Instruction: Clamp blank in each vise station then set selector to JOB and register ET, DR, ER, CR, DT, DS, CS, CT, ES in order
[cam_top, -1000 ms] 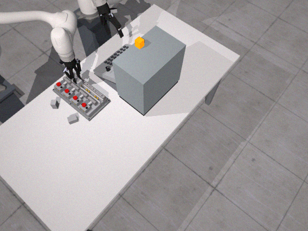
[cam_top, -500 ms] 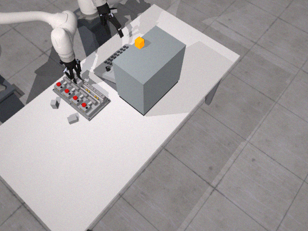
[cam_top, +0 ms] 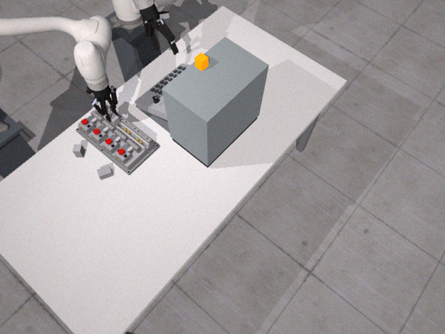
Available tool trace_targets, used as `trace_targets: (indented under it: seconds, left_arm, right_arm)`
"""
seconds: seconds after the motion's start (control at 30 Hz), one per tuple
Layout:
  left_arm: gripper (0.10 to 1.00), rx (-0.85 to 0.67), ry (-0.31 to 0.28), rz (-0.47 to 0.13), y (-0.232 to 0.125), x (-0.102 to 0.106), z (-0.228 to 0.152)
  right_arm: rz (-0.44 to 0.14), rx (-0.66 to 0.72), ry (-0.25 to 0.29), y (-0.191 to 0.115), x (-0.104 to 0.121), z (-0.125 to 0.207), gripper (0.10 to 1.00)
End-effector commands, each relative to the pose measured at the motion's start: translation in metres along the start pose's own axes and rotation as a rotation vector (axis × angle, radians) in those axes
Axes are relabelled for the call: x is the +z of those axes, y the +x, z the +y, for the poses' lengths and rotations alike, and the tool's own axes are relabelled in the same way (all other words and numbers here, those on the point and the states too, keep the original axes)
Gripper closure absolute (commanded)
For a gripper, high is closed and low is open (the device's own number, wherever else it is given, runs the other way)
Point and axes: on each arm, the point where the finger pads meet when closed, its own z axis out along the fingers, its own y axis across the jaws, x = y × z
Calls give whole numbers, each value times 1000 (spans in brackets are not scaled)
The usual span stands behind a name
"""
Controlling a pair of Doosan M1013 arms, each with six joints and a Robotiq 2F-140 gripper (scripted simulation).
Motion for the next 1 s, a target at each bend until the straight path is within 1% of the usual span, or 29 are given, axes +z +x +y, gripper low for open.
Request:
trace_targets:
  seconds: [0.0,0.97]
  left_arm:
    - [98,0,-1,0,0,0,0]
    - [98,0,-1,0,0,0,0]
  right_arm:
    - [-1,0,-2,0,-1,0,999]
    - [-1,0,-2,0,5,0,999]
